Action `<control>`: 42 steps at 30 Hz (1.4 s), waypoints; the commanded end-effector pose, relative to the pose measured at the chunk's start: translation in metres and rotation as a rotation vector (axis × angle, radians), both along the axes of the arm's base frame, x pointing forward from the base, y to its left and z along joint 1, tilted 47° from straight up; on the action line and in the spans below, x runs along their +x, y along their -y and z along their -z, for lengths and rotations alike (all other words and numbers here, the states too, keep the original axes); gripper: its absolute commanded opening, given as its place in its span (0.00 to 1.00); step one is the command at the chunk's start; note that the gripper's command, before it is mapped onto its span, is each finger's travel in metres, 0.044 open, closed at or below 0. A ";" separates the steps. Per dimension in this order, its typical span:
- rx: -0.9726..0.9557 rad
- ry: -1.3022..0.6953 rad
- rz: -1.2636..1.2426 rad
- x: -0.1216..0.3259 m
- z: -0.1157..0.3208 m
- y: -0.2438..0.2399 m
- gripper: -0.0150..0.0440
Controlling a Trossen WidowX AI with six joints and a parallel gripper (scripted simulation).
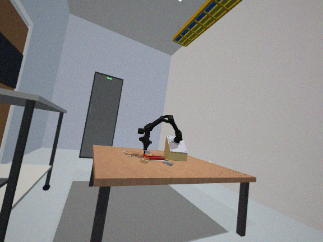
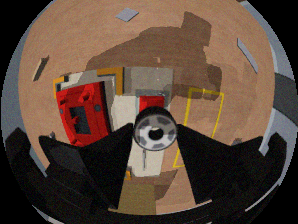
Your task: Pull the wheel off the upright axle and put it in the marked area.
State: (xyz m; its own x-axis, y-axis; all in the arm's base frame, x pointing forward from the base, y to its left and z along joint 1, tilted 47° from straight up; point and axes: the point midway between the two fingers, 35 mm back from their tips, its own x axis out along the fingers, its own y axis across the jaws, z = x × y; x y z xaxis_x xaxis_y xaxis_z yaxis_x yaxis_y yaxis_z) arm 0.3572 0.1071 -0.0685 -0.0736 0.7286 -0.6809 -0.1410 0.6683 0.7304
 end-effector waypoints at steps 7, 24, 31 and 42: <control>-0.002 0.007 -0.001 0.000 -0.021 0.025 0.25; -0.011 0.003 0.004 -0.018 0.022 0.069 0.25; -0.011 0.005 0.002 -0.031 0.041 0.091 0.25; -0.008 0.007 -0.001 -0.043 0.058 0.103 0.25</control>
State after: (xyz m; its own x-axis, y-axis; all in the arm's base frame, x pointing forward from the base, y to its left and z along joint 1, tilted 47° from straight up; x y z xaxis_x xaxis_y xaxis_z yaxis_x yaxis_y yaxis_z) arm 0.3172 0.0007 -0.1223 -0.0597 0.7237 -0.6875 -0.1425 0.6755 0.7235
